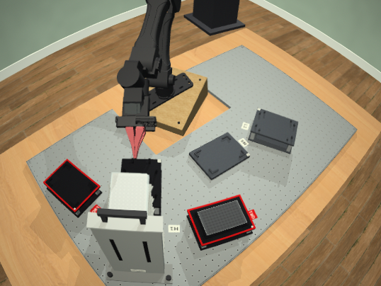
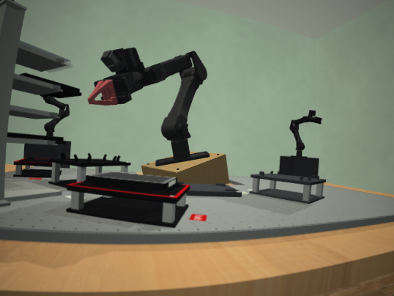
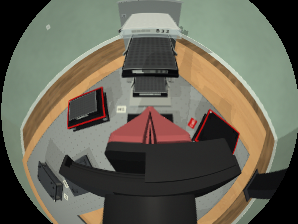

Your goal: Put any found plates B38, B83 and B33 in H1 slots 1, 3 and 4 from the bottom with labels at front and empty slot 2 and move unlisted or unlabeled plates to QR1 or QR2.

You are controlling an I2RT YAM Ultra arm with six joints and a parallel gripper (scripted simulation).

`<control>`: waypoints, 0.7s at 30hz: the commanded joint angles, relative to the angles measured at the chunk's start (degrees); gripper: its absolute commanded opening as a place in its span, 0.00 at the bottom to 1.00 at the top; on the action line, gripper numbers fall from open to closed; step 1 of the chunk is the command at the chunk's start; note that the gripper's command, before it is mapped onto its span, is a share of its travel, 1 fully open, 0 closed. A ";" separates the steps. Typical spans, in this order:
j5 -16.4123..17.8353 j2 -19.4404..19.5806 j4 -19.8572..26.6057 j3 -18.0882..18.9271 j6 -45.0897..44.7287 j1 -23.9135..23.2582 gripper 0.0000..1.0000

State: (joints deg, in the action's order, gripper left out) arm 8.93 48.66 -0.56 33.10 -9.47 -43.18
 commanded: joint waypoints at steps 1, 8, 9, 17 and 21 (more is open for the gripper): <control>-0.08 0.18 -0.37 0.76 0.11 0.20 0.00; -0.40 1.45 -0.97 1.45 0.19 0.54 0.00; -0.44 1.63 -1.05 1.55 0.21 0.58 0.00; -0.71 2.71 -1.54 2.15 0.28 0.86 0.00; -0.88 3.42 -1.85 2.56 0.32 1.03 0.00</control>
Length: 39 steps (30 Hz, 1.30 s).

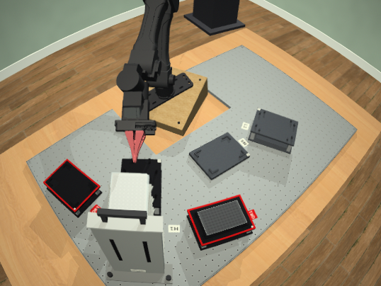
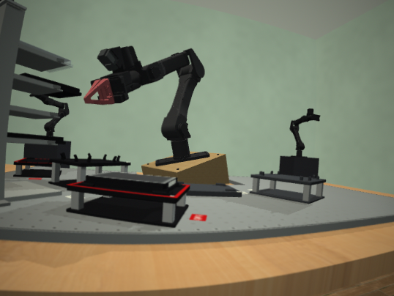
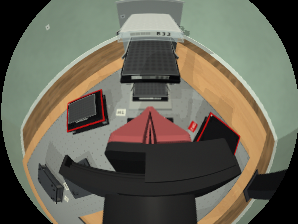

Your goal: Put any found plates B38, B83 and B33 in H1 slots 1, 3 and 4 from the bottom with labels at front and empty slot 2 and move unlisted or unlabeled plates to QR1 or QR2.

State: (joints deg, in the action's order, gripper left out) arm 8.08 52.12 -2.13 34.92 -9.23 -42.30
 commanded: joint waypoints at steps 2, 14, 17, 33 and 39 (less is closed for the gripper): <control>-0.11 0.32 -0.43 0.95 0.10 0.24 0.00; -0.50 2.06 -1.14 2.01 0.21 0.65 0.00; -0.61 2.58 -1.35 2.33 0.24 0.77 0.00; -1.11 4.96 -2.21 3.87 0.37 1.28 0.00; -1.31 5.96 -2.54 4.55 0.42 1.49 0.00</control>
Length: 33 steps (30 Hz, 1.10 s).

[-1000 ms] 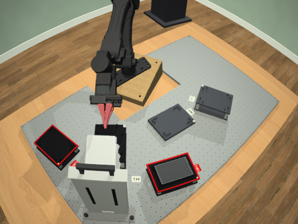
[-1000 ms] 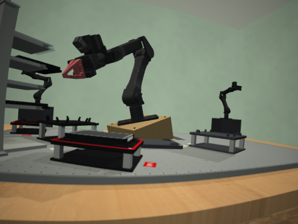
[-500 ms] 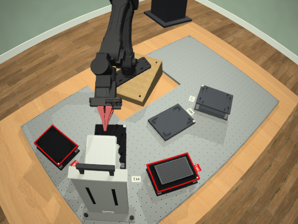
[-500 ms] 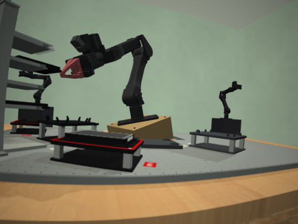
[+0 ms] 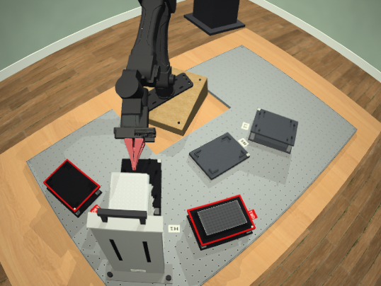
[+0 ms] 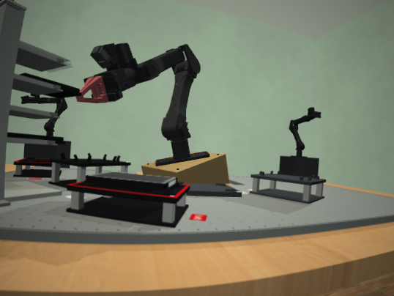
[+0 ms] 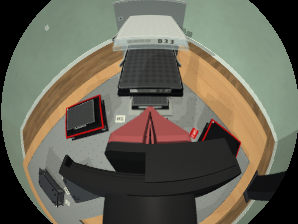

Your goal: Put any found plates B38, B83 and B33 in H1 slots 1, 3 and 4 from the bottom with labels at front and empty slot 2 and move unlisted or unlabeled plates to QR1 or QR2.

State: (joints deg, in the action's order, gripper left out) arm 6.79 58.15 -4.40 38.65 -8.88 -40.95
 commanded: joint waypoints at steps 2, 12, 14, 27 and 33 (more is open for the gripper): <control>-0.09 0.26 -0.38 1.04 0.09 0.21 0.00; -0.34 1.57 -0.78 1.97 0.16 0.47 0.00; -0.40 1.90 -0.87 2.20 0.17 0.53 0.00; -0.73 3.67 -1.35 3.52 0.26 0.87 0.00; -0.90 4.62 -1.58 4.25 0.30 1.04 0.00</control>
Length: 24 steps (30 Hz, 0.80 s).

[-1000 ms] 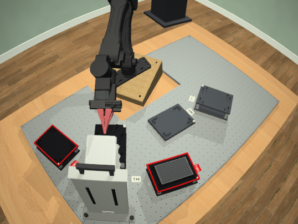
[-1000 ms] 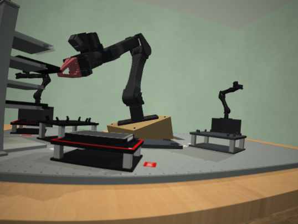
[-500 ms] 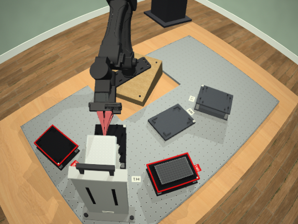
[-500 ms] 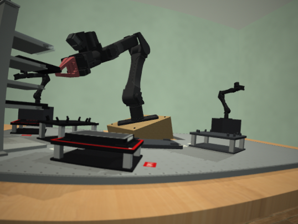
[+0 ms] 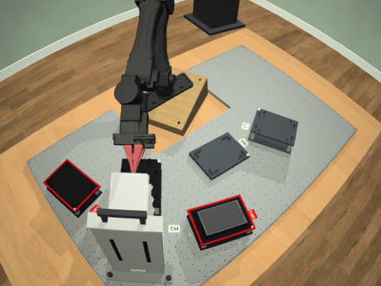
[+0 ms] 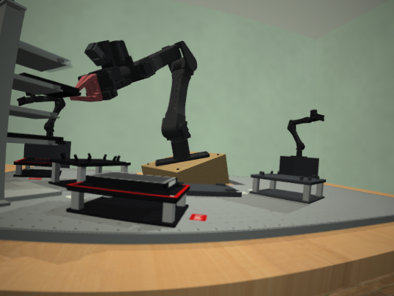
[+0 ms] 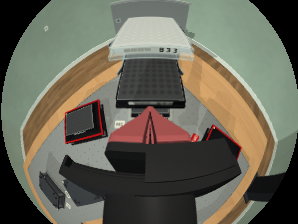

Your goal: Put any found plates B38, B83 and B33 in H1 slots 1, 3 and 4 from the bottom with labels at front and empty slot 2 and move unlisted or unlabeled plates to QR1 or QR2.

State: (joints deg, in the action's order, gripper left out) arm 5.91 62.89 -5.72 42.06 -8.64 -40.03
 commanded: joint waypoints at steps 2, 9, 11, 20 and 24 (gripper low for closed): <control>-0.08 0.20 -0.34 1.08 0.08 0.18 0.00; -0.21 0.98 -0.52 1.71 0.11 0.32 0.00; -0.26 1.29 -0.58 1.95 0.13 0.37 0.00; -0.49 2.69 -0.85 3.09 0.19 0.61 0.00; -0.54 2.99 -0.91 3.35 0.20 0.66 0.00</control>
State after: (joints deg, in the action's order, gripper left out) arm 5.39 66.00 -6.39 44.73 -8.51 -39.46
